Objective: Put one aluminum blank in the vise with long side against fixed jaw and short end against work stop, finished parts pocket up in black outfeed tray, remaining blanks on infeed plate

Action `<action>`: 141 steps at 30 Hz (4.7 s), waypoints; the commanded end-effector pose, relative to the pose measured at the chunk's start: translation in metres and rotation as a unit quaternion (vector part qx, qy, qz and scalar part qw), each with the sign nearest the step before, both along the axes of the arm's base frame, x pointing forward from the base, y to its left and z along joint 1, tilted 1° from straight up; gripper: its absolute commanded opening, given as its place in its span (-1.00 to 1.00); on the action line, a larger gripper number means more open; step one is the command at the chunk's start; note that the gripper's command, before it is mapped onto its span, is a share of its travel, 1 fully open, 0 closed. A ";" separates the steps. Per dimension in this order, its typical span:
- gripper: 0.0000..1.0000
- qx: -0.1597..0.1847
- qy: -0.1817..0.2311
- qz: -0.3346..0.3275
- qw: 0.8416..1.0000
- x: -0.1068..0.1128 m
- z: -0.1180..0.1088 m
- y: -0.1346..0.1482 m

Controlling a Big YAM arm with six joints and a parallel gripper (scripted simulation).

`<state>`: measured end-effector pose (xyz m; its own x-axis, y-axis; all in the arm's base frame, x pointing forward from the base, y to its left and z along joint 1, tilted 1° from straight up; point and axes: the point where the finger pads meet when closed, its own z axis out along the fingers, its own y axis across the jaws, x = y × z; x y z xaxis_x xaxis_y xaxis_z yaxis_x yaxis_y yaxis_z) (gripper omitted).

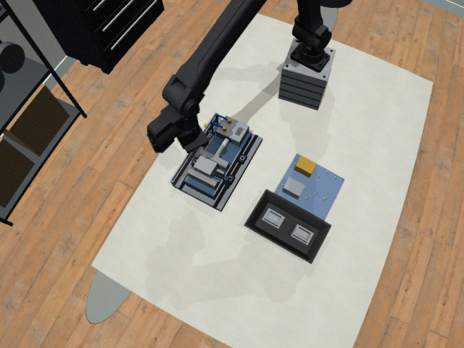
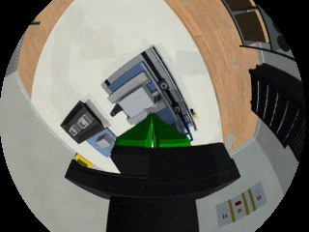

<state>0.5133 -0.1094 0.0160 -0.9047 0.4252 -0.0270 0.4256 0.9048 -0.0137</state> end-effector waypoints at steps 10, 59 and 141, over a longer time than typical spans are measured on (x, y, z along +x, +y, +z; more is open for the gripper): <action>-1.00 -0.001 0.005 0.261 0.965 0.020 0.005 -0.013; -1.00 -0.001 0.005 0.272 0.962 0.017 -0.004 -0.012; -1.00 0.007 0.020 0.272 0.962 0.001 -0.074 -0.012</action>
<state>0.5209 -0.1153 -0.0427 -0.9938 -0.1114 -0.0042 -0.1113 0.9936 -0.0184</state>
